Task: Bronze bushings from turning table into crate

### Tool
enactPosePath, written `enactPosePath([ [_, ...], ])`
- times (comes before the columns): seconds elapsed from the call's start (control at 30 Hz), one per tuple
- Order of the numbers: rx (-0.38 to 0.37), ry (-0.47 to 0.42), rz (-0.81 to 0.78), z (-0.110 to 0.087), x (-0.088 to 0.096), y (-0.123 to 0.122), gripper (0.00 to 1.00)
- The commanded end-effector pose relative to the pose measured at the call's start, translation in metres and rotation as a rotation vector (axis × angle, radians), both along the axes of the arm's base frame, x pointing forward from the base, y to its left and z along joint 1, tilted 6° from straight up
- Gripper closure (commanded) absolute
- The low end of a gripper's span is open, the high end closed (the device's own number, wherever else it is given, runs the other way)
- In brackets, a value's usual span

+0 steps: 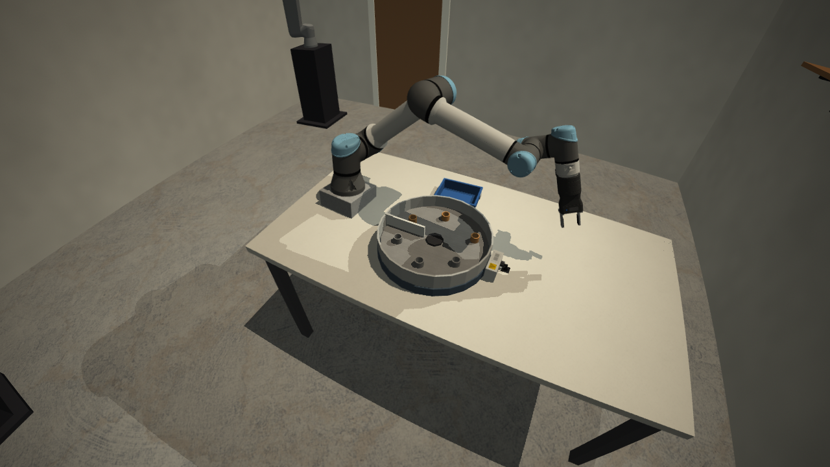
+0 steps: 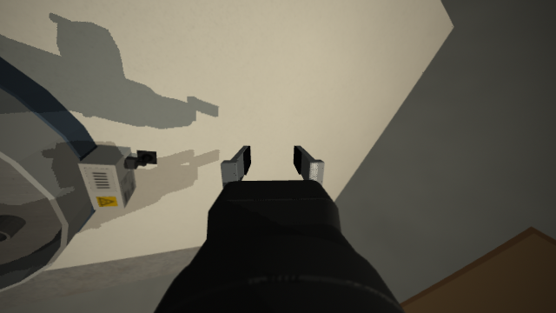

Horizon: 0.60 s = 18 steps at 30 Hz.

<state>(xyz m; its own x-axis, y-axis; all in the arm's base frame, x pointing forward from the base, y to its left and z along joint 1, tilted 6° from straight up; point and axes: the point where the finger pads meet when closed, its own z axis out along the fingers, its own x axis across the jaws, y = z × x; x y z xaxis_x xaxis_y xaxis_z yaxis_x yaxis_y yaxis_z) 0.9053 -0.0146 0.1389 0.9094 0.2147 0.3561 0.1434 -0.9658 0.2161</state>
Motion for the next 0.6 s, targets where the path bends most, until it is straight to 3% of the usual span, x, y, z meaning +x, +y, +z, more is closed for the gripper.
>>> enactPosePath([
  [0.0, 0.0, -0.003, 0.0, 0.002, 0.0, 0.0, 0.0],
  [0.53, 0.0, -0.003, 0.0, 0.002, 0.0, 0.0, 0.0],
  [0.57, 0.0, -0.003, 0.0, 0.006, -0.01, 0.0, 0.0],
])
